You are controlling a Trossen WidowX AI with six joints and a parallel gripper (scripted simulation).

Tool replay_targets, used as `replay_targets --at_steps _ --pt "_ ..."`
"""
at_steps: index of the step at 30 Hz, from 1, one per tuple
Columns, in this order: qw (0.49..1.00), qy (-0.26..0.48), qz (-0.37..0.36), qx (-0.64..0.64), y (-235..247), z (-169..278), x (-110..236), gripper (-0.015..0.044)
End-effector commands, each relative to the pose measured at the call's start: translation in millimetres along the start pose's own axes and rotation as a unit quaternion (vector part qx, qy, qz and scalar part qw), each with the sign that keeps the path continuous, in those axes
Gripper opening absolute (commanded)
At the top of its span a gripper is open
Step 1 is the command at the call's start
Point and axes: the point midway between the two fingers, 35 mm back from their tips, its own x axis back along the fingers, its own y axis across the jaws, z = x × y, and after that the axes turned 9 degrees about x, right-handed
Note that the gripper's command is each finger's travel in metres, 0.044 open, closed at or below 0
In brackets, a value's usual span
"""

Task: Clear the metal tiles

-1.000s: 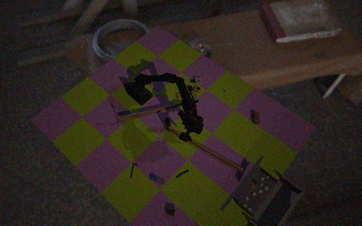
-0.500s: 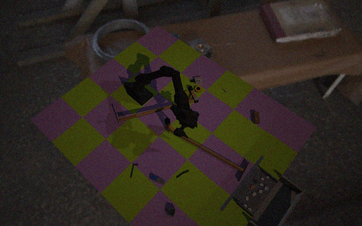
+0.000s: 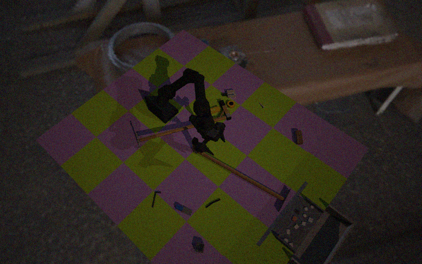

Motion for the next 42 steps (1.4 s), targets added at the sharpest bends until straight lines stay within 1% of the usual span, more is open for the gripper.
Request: replay_targets --at_steps 1,21,42 --pt "1.000 -0.018 0.000 -0.005 0 -2 15 0.0440" --pt "0.994 -0.111 0.016 -0.014 -5 0 96 0.0440" --pt "0.980 -0.197 0.035 -0.012 3 22 172 0.0440"
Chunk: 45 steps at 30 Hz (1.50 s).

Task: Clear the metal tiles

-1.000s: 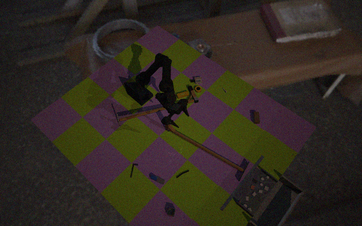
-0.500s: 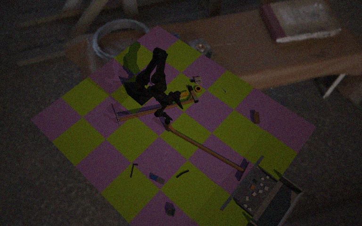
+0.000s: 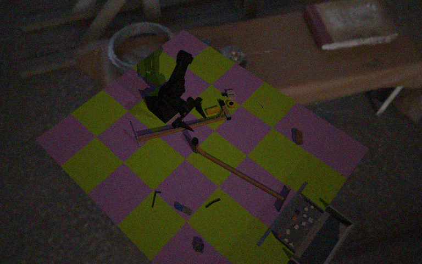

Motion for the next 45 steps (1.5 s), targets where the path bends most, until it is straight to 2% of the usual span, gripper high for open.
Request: replay_targets --at_steps 1,35,45 --pt "1.000 -0.014 0.000 -0.001 3 0 13 0.0440" --pt "0.991 -0.126 0.033 0.026 33 31 118 0.0440" --pt "0.991 -0.130 0.035 0.028 34 33 121 0.0440"
